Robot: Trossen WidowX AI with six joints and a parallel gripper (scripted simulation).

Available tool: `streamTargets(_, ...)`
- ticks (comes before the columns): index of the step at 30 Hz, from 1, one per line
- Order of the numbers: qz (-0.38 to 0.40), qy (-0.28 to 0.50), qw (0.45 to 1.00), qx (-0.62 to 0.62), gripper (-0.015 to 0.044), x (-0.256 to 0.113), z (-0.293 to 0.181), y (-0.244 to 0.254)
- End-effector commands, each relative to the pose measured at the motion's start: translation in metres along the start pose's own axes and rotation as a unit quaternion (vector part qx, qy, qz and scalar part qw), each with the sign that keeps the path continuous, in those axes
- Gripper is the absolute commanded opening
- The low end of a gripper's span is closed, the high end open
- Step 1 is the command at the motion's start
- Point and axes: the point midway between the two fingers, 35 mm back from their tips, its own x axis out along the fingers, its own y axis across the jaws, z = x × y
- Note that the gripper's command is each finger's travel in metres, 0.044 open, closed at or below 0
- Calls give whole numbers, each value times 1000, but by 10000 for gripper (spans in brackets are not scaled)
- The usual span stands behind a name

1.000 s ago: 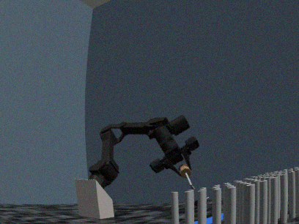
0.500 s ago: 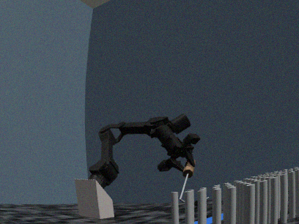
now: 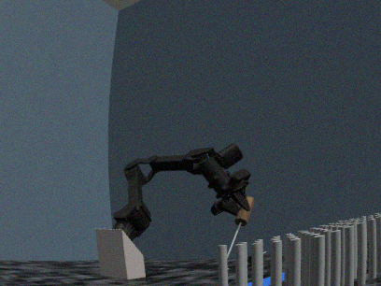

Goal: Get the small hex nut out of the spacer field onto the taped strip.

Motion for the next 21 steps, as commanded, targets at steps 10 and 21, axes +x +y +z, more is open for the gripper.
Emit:
streamTargets(10, -42, -53, 996, 51, 0, -24, 30, -12)
streamTargets(21, 22, -65, 973, 219, 0, -24, 39, 14)
